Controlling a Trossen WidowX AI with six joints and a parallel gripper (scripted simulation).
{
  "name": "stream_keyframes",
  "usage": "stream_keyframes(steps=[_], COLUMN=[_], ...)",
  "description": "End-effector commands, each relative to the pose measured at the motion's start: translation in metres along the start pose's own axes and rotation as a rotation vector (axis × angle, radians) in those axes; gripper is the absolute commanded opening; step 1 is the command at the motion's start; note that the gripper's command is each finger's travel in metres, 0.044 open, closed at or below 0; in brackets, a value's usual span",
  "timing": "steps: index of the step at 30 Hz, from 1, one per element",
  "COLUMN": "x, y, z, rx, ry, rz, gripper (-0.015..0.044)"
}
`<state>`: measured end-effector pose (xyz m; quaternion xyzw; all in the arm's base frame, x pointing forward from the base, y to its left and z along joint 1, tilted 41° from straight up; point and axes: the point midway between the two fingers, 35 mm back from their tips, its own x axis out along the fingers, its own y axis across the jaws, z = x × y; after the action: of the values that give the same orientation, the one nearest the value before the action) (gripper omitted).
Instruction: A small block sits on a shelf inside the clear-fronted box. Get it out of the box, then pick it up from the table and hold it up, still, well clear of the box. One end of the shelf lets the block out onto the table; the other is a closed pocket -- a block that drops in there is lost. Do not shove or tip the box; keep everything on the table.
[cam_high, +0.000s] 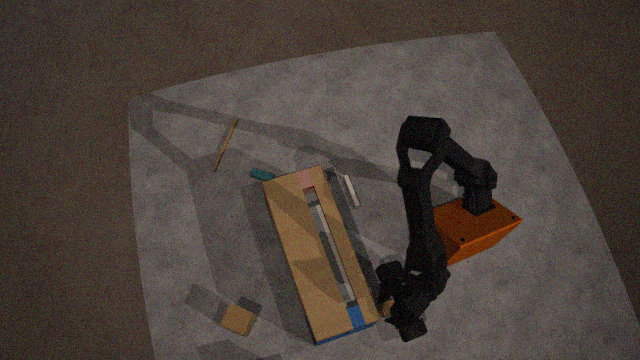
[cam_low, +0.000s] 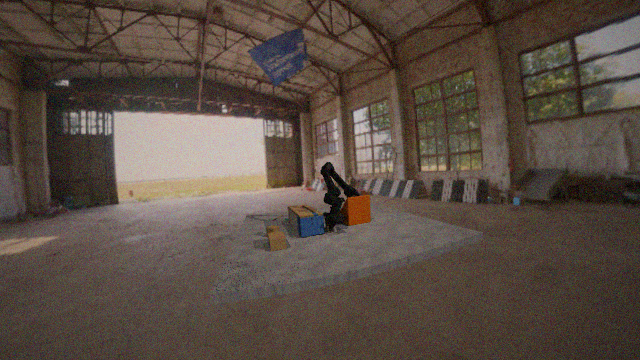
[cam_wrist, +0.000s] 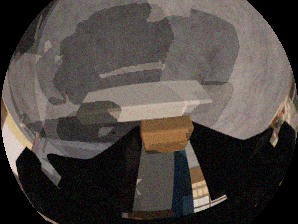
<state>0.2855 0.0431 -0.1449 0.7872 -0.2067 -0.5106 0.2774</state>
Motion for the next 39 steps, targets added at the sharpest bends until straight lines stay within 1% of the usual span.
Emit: stream_keyframes(steps=[1, 2, 5, 8, 18, 24, 39], x=[0.001, 0.001, 0.001, -0.006, -0.053, -0.060, -0.126], y=[0.001, 0.001, 0.001, 0.000, -0.001, -0.001, 0.008], z=[0.000, 0.000, 0.000, -0.004, -0.024, -0.026, -0.029], rx=[-0.004, -0.004, -0.004, -0.004, 0.001, -0.009, -0.248], ry=[0.004, 0.004, 0.004, 0.003, 0.001, 0.002, 0.045], rz=[0.004, 0.004, 0.004, 0.003, -0.001, -0.007, -0.127], gripper=[0.0127, 0.0101, 0.0081, 0.0003, 0.0000, 0.0000, 0.0000])
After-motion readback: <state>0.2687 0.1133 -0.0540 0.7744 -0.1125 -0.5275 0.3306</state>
